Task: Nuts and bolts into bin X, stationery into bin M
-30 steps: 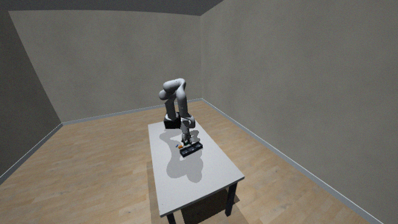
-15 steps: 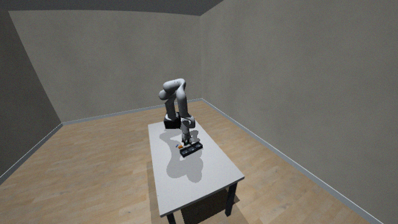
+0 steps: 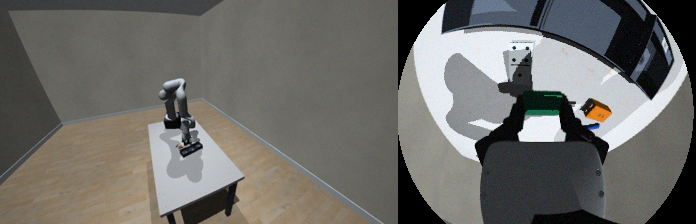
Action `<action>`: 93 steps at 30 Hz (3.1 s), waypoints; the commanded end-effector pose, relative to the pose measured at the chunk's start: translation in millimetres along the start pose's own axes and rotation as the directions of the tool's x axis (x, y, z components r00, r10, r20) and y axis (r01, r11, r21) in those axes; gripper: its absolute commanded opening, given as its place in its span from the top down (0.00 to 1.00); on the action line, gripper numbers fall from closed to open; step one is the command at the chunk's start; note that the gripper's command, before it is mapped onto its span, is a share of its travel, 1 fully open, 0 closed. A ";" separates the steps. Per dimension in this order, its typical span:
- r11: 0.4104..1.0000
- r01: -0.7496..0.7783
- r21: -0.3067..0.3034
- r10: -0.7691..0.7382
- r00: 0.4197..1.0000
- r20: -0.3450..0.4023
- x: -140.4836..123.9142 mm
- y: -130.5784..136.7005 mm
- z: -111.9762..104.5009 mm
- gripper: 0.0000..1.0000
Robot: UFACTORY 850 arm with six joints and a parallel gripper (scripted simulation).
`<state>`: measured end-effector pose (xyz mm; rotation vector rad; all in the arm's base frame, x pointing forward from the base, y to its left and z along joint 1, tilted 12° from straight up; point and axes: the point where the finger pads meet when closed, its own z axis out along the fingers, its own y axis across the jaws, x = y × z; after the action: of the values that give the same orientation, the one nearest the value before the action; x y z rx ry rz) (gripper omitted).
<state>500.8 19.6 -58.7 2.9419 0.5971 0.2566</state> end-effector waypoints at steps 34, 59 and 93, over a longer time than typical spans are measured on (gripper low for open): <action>1.000 0.000 0.000 0.000 1.000 -0.001 0.6 0.2 -60.3 1.00; 1.000 0.000 0.000 0.000 1.000 -0.001 12.1 -2.9 -66.9 1.00; 0.969 -0.247 0.000 0.247 0.969 -0.002 144.9 -37.4 -67.2 1.00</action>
<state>601.3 115.6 20.6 3.0249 0.2374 0.4450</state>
